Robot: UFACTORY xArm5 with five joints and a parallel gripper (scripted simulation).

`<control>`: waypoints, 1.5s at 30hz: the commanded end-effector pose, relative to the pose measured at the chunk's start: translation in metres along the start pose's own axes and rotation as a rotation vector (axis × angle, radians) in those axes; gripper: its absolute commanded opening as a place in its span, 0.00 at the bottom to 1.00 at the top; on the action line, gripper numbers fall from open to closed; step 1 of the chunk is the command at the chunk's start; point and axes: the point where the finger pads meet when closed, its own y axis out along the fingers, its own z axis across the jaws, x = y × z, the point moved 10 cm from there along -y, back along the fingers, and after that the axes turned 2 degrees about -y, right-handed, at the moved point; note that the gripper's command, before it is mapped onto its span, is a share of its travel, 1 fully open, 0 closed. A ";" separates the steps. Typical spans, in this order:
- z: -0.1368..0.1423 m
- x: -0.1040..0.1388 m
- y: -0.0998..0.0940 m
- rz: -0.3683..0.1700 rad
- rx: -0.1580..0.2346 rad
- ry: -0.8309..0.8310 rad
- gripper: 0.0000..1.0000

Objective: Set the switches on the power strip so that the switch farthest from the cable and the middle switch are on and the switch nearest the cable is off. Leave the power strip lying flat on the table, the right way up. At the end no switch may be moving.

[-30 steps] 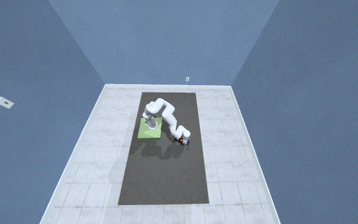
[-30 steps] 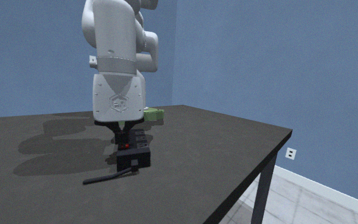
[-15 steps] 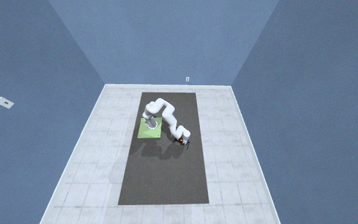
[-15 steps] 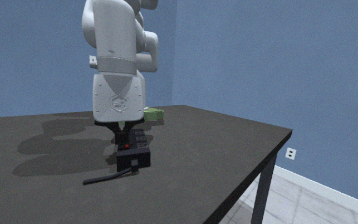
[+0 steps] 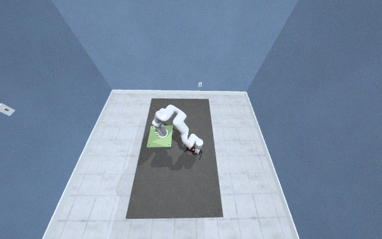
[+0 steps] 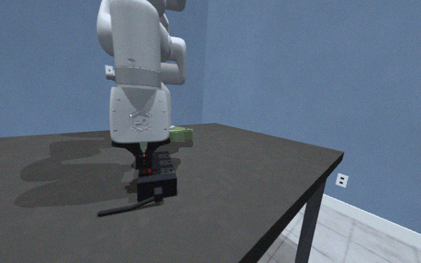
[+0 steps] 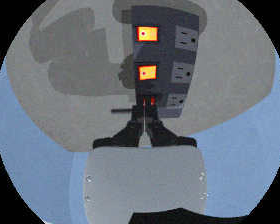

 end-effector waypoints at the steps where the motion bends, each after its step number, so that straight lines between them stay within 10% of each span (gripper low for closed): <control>1: 0.002 0.001 -0.008 -0.002 0.000 -0.001 0.00; 36: -0.001 -0.001 -0.037 -0.004 0.000 -0.001 0.00; 37: -0.001 -0.001 -0.038 -0.004 0.000 -0.001 1.00; 45: 0.002 0.000 -0.045 -0.002 -0.001 -0.001 1.00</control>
